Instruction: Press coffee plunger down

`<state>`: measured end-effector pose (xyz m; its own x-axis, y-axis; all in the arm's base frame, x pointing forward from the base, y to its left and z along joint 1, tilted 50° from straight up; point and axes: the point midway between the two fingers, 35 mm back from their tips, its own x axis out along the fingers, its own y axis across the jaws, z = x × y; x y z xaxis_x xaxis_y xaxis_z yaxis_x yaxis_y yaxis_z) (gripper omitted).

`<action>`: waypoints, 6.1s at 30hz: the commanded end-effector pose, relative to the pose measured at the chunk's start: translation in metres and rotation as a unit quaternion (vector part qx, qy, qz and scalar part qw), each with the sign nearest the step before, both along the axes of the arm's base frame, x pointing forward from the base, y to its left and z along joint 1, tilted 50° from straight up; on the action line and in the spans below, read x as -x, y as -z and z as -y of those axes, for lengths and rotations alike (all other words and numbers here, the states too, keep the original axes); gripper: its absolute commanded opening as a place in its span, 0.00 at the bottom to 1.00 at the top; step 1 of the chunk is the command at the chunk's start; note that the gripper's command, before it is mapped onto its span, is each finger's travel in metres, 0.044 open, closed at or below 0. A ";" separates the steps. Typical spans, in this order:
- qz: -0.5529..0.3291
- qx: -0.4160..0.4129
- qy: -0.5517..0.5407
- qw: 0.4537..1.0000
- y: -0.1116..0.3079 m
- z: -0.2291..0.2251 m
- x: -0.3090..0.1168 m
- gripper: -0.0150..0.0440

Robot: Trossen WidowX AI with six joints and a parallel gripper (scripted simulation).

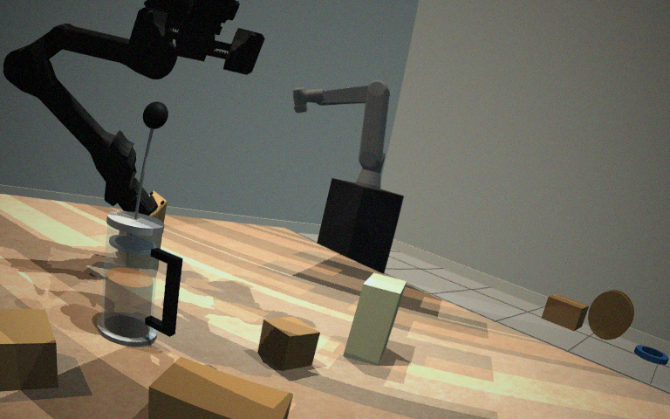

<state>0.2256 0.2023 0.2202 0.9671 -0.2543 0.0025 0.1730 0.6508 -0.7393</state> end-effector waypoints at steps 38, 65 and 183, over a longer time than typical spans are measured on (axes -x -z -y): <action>-0.045 -0.072 0.096 0.992 0.029 0.054 0.003 1.00; -0.062 -0.041 0.106 0.992 0.032 0.066 0.000 1.00; -0.053 -0.032 0.100 0.993 0.093 0.140 -0.056 0.47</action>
<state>0.2815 0.0721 0.1360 0.9045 -0.4123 -0.1093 0.2302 0.6875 -0.6887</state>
